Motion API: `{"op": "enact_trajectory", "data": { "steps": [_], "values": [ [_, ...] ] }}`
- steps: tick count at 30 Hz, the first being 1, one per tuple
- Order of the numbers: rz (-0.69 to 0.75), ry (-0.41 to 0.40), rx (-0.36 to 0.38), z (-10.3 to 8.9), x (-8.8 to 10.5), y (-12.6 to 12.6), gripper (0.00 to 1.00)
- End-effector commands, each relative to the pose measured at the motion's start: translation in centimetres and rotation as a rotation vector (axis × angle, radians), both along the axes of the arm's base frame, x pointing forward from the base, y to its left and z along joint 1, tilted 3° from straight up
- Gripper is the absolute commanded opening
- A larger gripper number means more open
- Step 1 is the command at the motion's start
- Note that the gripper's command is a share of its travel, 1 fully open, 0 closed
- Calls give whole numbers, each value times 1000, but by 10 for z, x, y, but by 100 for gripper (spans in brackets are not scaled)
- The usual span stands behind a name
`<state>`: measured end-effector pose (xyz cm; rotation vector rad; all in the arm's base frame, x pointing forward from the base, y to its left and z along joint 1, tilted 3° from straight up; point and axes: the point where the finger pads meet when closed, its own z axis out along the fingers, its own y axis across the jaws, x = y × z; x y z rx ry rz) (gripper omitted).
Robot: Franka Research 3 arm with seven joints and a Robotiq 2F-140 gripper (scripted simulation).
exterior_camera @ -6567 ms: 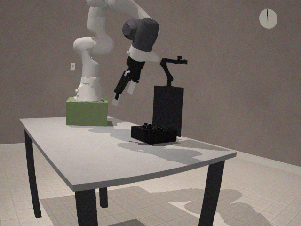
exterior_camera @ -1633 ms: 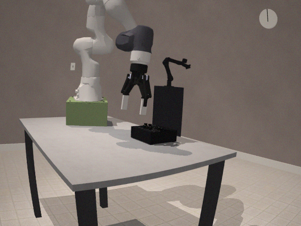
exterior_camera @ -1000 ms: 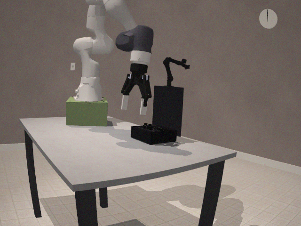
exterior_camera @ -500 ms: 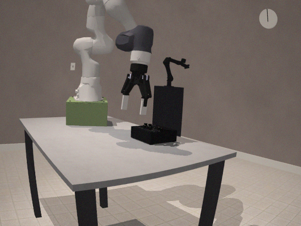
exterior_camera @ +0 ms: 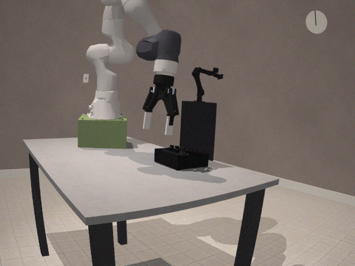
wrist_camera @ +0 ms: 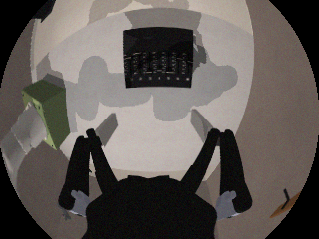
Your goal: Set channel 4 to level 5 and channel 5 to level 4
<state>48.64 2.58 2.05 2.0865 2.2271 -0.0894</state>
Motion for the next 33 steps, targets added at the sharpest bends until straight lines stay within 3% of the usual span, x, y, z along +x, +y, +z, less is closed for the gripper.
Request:
{"op": "enact_trajectory", "data": {
  "steps": [1,8,11,12,15,28,30,33],
  "values": [
    [5,-3,1,0,2,0,100],
    [3,-6,6,4,3,8,100],
    [-9,-21,46,33,6,65,100],
    [-9,-21,46,33,6,65,100],
    [-14,-26,77,53,3,108,100],
    [-14,-26,78,53,3,108,100],
    [-19,-26,79,41,6,97,100],
    [-30,-24,84,3,10,63,100]
  ]
}}
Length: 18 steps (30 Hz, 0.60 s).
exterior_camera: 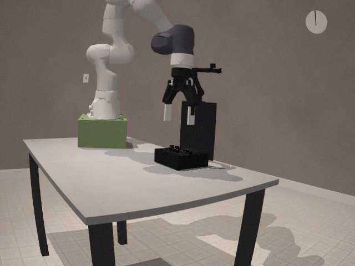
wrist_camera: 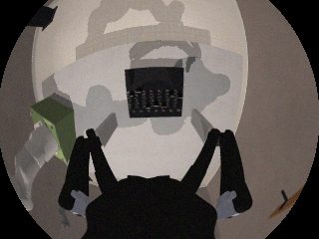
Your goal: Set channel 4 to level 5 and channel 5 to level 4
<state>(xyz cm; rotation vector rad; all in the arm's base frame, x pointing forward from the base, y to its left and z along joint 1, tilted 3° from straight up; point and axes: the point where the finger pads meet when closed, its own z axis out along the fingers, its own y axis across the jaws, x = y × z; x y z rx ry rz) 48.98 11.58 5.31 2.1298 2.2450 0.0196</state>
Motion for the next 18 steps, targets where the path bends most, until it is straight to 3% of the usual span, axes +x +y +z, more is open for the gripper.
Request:
{"op": "enact_trajectory", "data": {
  "steps": [1,5,6,18],
  "values": [
    [-21,-4,5,-38,6,-34,100],
    [-22,-3,6,-43,6,-38,100],
    [-22,-3,6,-43,6,-38,0],
    [-22,-3,6,-43,6,-38,0]
  ]
}}
